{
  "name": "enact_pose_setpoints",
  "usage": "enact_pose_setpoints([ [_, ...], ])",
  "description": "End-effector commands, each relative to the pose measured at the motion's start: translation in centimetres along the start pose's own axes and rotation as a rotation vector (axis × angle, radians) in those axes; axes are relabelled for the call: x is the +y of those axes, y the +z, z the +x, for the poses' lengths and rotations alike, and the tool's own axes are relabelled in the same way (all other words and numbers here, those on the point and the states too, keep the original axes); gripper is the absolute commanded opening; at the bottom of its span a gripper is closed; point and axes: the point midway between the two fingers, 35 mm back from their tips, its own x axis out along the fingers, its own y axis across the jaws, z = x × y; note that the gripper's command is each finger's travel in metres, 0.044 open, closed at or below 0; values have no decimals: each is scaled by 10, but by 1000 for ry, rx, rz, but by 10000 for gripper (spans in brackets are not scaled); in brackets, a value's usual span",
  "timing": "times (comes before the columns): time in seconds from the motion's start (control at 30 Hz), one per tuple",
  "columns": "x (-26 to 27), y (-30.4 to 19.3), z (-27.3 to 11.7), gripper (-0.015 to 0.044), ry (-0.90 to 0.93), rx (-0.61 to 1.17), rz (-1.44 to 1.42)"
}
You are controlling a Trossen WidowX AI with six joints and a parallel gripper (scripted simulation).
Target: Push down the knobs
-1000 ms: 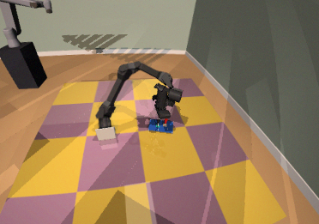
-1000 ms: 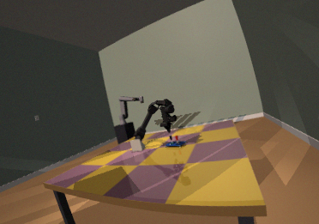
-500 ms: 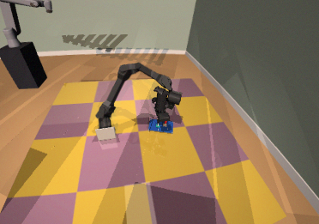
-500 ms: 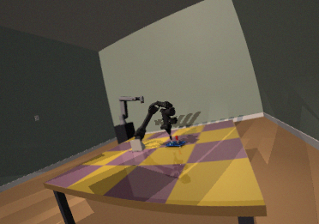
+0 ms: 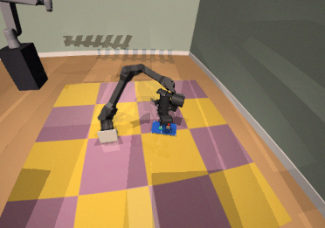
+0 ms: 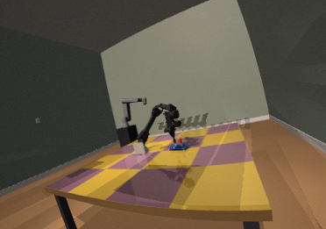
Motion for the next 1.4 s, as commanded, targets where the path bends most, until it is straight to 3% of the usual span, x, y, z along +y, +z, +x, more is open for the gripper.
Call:
enact_pose_setpoints([
  [0.0, 1, 0, 1, 0, 4, -3, 4],
  [1.37, 1, 0, 12, 0, 4, -4, 4],
])
